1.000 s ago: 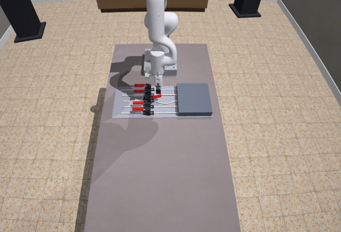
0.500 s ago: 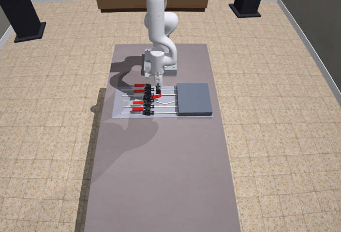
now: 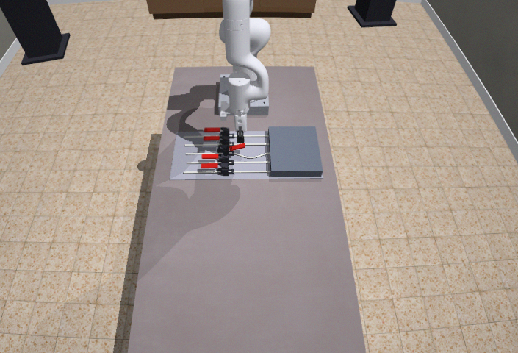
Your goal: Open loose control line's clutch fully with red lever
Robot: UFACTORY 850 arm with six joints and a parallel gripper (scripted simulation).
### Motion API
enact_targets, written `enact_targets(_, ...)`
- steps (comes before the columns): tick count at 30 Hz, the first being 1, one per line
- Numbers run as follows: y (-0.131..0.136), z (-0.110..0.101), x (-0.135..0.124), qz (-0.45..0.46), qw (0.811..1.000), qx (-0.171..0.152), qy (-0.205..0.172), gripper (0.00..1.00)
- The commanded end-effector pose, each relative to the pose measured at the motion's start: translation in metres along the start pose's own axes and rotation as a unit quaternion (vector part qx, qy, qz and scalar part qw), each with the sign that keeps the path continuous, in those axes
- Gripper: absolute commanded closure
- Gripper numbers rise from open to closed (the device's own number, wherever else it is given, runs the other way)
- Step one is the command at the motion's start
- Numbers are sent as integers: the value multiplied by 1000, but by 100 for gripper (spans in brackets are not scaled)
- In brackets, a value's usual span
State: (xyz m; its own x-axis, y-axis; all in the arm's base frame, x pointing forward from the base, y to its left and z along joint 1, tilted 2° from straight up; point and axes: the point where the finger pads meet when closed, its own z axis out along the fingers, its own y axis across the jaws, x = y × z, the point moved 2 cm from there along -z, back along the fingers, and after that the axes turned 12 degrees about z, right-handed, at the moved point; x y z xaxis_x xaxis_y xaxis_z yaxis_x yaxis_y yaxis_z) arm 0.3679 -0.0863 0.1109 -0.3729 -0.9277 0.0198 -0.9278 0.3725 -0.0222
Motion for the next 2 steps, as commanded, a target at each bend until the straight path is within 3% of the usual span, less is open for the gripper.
enact_targets(1, -1, 0, 0, 0, 1000, 1, 0, 0)
enact_targets(2, -1, 0, 0, 0, 1000, 1, 0, 0)
